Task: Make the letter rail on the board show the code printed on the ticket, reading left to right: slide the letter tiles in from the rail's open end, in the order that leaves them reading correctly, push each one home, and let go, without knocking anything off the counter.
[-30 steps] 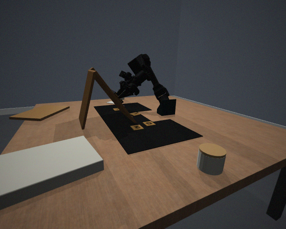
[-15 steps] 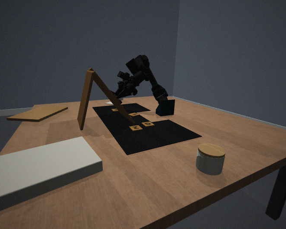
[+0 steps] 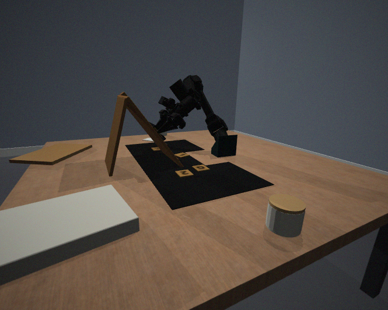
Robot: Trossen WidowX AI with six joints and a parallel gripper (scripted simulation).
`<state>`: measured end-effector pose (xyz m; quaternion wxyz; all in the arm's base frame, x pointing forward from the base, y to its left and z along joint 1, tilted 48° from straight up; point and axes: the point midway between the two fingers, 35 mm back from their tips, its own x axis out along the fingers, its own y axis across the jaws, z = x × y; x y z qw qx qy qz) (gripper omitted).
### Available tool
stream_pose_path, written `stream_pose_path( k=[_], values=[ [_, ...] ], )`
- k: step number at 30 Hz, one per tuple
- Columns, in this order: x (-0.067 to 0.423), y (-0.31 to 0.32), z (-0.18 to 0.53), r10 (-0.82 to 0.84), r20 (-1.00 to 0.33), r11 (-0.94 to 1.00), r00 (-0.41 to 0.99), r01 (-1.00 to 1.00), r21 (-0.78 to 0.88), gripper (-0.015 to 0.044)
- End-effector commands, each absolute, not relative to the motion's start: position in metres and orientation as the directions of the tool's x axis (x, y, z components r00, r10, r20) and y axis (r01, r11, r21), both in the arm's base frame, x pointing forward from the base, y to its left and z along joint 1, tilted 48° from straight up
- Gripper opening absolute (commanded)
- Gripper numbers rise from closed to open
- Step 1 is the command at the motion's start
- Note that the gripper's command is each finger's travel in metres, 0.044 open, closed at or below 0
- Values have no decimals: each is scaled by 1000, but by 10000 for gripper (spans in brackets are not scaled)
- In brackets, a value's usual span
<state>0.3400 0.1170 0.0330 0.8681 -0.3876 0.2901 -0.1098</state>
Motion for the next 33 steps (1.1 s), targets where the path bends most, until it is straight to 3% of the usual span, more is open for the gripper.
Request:
stream_pose_path(
  k=[1, 33],
  values=[
    [340, 116, 36, -410, -420, 678, 810, -37, -734, 0],
    [341, 103, 49, -411, -420, 677, 809, -38, -735, 0]
  ],
)
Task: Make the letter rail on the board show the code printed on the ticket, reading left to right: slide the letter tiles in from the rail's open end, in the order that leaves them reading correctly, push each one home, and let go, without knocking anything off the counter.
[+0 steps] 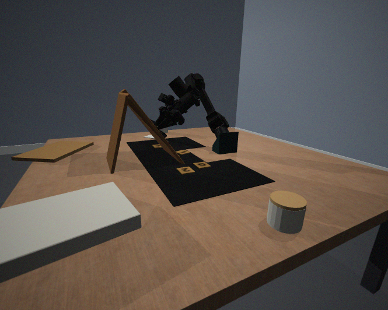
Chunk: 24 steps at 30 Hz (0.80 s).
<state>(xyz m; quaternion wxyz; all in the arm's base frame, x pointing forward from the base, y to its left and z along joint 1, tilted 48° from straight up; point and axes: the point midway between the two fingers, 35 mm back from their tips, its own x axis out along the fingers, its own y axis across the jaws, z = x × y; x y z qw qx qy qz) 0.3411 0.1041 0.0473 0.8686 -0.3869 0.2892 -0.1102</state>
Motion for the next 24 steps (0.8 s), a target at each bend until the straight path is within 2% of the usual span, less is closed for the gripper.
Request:
stream_pose_path(
  k=[1, 24],
  values=[
    [341, 103, 50, -411, -420, 677, 809, -38, -735, 0],
    [341, 93, 60, -411, -419, 676, 809, -38, -736, 0]
  ],
)
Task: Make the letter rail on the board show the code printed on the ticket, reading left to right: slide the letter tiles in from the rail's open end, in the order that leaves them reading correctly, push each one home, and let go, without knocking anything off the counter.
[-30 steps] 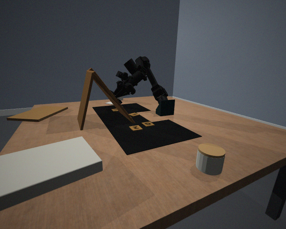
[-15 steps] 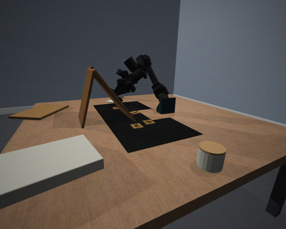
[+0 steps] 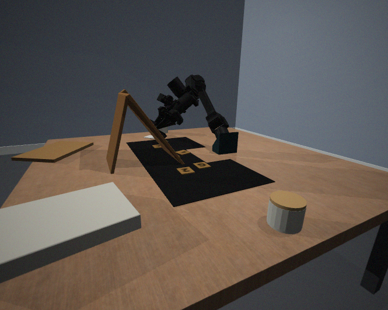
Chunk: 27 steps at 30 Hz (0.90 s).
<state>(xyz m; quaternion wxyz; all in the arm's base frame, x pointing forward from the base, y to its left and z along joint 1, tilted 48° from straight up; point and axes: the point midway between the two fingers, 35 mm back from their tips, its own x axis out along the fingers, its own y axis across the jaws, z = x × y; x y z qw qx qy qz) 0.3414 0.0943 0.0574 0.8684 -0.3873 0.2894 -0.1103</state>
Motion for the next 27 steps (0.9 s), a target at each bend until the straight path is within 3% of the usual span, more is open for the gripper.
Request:
stream_pose_path(
  k=[1, 11, 22, 27],
  values=[
    [341, 93, 60, -411, -419, 676, 809, -38, -736, 0],
    [342, 90, 64, -411, -419, 676, 809, -38, -736, 0],
    [338, 92, 64, -412, -419, 676, 809, -38, -736, 289],
    [335, 94, 66, -411, -420, 676, 809, -38, -736, 295]
  ],
)
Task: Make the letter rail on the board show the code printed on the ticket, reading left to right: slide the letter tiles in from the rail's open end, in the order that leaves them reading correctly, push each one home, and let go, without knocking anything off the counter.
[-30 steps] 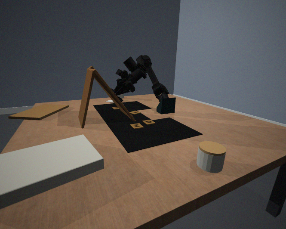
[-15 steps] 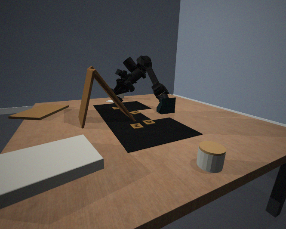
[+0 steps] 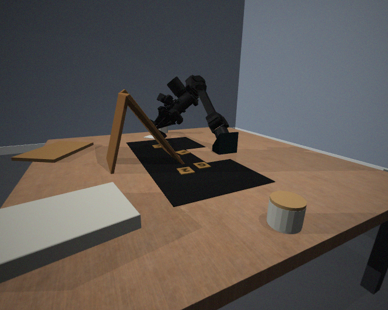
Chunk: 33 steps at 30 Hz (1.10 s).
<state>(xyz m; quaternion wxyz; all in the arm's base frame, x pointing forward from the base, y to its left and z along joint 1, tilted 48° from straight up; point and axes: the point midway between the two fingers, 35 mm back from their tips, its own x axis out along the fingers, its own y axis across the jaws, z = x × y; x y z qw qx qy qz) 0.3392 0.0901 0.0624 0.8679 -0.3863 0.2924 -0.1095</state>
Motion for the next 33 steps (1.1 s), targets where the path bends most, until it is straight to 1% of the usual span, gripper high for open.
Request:
stream_pose_path(
  k=[1, 33],
  values=[
    [335, 94, 66, -411, -420, 676, 809, -38, -736, 295],
    [316, 105, 72, -411, -421, 677, 808, -39, -735, 295]
  ],
)
